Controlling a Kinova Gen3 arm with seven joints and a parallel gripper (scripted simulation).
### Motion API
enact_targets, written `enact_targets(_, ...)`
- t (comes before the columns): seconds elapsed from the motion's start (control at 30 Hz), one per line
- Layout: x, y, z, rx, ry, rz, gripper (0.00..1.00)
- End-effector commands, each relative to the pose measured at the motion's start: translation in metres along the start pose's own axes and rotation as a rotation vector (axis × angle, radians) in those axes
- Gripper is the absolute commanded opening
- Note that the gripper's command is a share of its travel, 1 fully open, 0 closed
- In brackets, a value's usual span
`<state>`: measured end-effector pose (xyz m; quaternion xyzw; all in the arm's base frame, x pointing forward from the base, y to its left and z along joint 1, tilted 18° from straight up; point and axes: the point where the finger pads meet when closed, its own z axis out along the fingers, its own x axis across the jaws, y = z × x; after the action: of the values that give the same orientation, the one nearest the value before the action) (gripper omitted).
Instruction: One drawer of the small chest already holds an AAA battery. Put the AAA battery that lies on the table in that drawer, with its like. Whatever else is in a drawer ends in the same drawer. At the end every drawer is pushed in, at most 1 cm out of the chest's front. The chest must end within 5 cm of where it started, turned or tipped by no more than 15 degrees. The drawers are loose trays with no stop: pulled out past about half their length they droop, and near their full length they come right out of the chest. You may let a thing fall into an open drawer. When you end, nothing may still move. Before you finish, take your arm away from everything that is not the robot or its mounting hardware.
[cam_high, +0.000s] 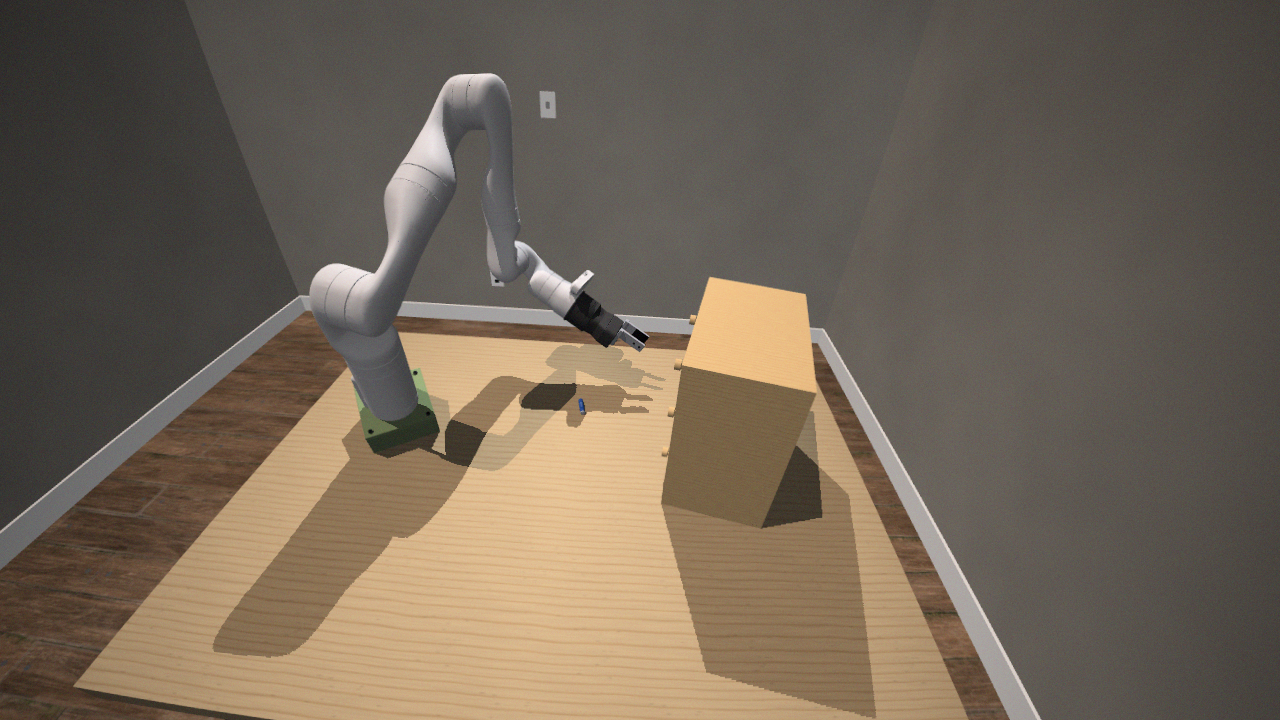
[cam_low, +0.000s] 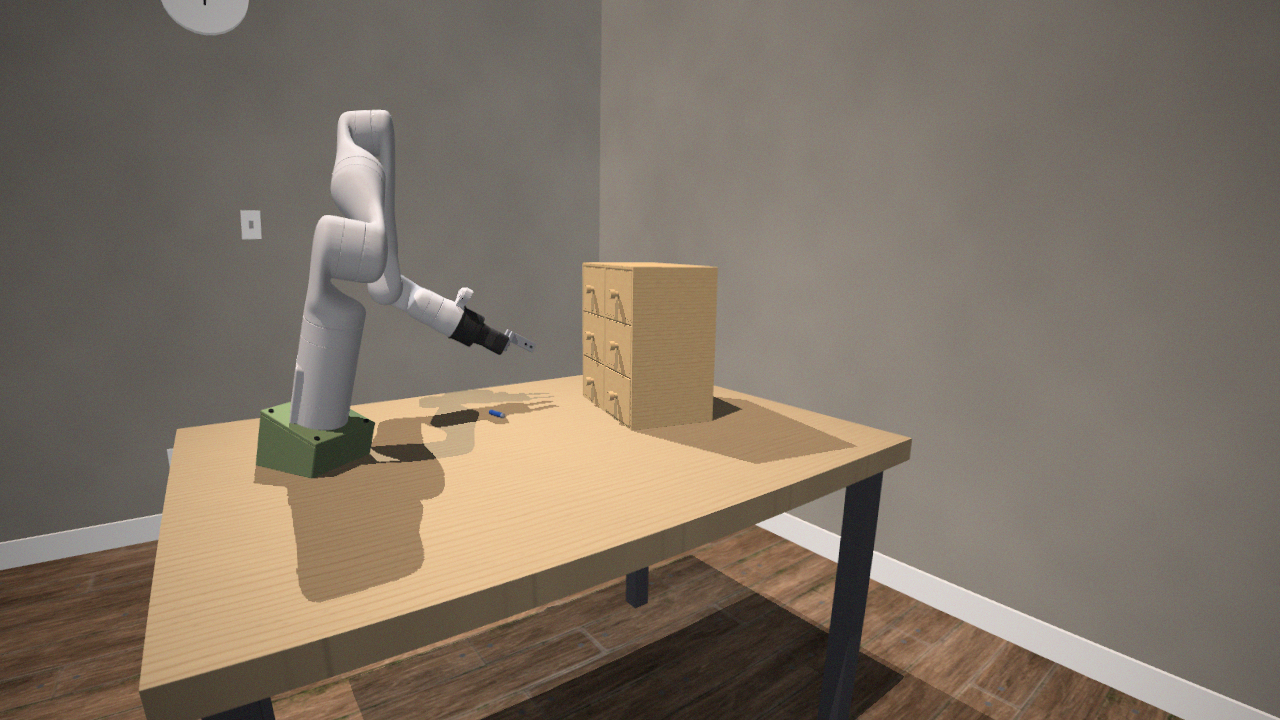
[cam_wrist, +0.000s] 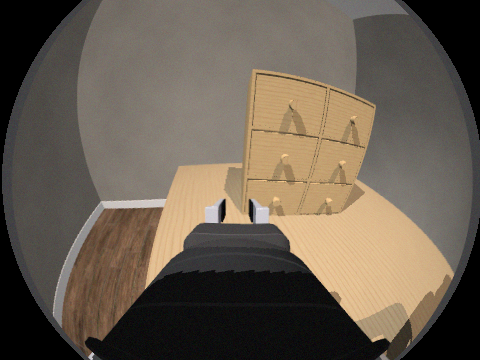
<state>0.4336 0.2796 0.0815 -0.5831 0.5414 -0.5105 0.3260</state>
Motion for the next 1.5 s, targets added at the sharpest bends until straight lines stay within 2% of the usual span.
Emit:
enact_targets(0.0,-0.003,-0.012,-0.005,-0.023,-0.007,0.034,0.67)
enact_targets(0.03,-0.003,-0.012,-0.005,-0.023,-0.007,0.034,0.67)
enact_targets(0.53,-0.002,-0.023,-0.027,-0.267,-0.011,0.033,0.67)
enact_targets(0.6,-0.002,-0.023,-0.027,-0.267,-0.011,0.033,0.67)
enact_targets(1.1,-0.002,-0.034,-0.05,-0.522,-0.015,0.032,0.67)
enact_targets(1.17,-0.002,-0.034,-0.05,-0.522,-0.015,0.032,0.67)
enact_targets(1.47,-0.001,-0.041,-0.065,-0.685,-0.018,0.031,0.67)
